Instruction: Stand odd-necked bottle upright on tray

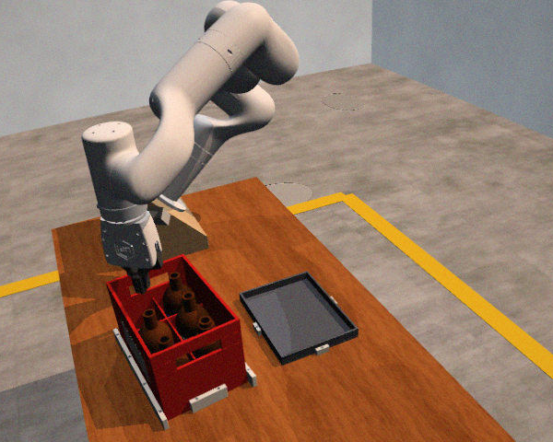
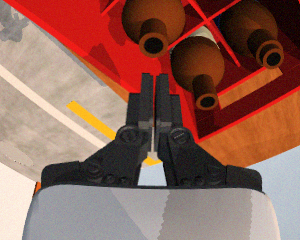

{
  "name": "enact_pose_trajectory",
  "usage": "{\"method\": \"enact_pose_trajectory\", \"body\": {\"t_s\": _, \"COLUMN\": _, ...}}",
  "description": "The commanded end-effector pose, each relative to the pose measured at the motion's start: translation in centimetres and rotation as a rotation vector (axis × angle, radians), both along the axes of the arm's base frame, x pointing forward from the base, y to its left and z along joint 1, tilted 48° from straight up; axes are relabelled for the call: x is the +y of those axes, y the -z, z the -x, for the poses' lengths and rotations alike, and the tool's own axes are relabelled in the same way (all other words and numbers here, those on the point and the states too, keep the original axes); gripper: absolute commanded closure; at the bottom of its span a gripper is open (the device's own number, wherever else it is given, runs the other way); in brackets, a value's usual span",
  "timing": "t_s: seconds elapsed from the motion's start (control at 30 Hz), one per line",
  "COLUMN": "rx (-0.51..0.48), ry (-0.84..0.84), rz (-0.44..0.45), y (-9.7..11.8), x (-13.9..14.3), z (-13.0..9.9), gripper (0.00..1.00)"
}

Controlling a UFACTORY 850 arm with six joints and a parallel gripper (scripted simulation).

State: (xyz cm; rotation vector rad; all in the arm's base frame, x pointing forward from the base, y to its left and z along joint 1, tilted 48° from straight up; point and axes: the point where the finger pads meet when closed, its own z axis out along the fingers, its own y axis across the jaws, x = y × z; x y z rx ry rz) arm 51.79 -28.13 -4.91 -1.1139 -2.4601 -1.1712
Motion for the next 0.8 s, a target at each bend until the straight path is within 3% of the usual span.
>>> {"method": "enact_pose_trajectory", "body": {"t_s": 0.0, "rx": -0.001, "ry": 0.001, "rz": 0.001, "y": -0.1, "x": -0.1, "z": 0.0, "gripper": 1.00}}
{"method": "enact_pose_trajectory", "body": {"t_s": 0.57, "rx": -0.001, "ry": 0.001, "rz": 0.001, "y": -0.1, "x": 0.0, "z": -0.1, "gripper": 1.00}}
{"method": "enact_pose_trajectory", "body": {"t_s": 0.77, "rx": -0.002, "ry": 0.001, "rz": 0.001, "y": -4.3, "x": 3.7, "z": 0.1, "gripper": 1.00}}
